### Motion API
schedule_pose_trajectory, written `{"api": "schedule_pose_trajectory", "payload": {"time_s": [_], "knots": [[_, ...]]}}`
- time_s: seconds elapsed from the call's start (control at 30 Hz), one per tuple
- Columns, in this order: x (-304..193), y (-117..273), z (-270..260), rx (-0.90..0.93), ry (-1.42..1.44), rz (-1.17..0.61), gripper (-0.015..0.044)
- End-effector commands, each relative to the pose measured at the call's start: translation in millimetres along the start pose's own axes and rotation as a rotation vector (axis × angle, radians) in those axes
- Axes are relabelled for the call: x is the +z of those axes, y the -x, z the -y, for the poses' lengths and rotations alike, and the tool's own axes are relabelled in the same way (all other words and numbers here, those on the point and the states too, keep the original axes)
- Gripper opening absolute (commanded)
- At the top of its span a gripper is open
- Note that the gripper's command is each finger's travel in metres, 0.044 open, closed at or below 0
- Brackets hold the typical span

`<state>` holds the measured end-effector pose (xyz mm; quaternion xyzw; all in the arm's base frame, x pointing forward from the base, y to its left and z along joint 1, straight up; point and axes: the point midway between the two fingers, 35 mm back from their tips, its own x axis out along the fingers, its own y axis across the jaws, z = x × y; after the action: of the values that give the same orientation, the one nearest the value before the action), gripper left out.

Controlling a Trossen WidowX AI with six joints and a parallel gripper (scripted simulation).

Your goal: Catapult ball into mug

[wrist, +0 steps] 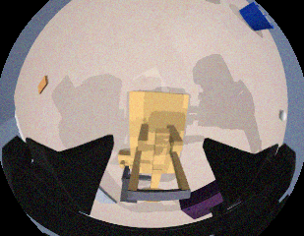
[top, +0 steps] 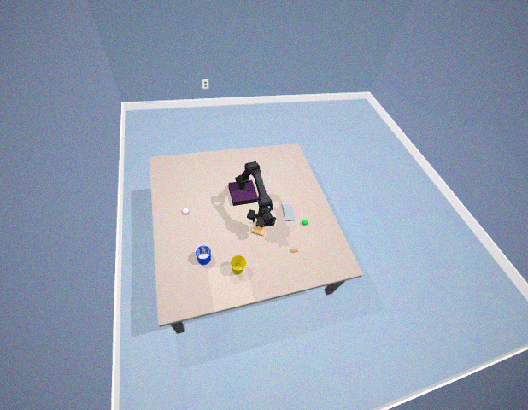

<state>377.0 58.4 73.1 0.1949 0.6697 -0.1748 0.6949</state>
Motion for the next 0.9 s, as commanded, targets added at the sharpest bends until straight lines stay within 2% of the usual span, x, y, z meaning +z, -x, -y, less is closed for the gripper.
{"api": "schedule_pose_trajectory", "payload": {"time_s": [0.0, 0.87], "knots": [[-0.2, -10.6, 0.8, -0.009, 0.007, -0.004, 0.044], [-0.8, -43.7, 1.2, -0.009, 0.007, -0.004, 0.044]]}}
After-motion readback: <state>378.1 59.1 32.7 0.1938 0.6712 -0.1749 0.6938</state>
